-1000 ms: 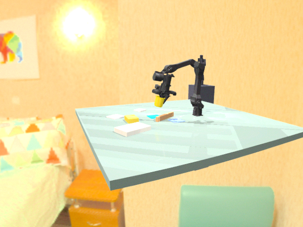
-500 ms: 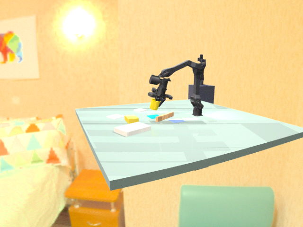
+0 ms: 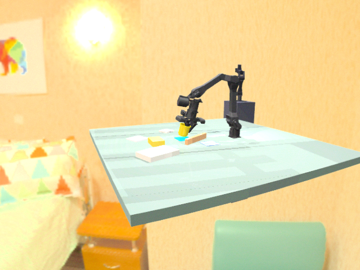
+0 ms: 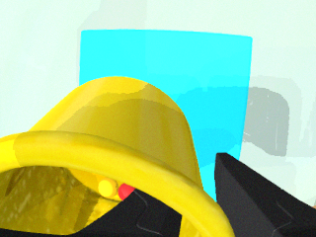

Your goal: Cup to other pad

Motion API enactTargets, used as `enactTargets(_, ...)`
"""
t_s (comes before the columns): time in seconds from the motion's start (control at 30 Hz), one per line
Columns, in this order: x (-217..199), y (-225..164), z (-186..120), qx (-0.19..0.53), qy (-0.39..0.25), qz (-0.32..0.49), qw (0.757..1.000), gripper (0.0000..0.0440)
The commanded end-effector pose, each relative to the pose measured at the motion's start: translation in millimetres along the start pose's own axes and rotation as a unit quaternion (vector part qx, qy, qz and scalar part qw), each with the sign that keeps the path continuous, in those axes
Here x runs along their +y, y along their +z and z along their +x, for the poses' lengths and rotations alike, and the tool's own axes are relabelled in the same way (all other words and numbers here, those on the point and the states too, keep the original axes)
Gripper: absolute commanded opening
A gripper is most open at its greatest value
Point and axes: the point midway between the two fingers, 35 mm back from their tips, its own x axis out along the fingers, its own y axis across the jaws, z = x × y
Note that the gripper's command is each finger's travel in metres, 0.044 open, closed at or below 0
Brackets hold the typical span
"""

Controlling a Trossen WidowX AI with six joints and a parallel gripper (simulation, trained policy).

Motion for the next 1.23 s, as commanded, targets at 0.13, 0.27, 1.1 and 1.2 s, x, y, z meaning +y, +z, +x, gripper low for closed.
enactTargets(0.13,-0.5,5.8,5.6,-0.003,0.012,0.014,1.0,0.0156)
enactTargets(0.27,2.0,8.6,1.0,-0.001,0.027,0.019,0.999,0.0158)
enactTargets(1.1,-2.4,26.2,-69.1,0.008,0.096,0.06,0.993,0.031)
enactTargets(1.2,-1.9,31.1,-78.0,0.005,0.103,0.069,0.992,0.0371)
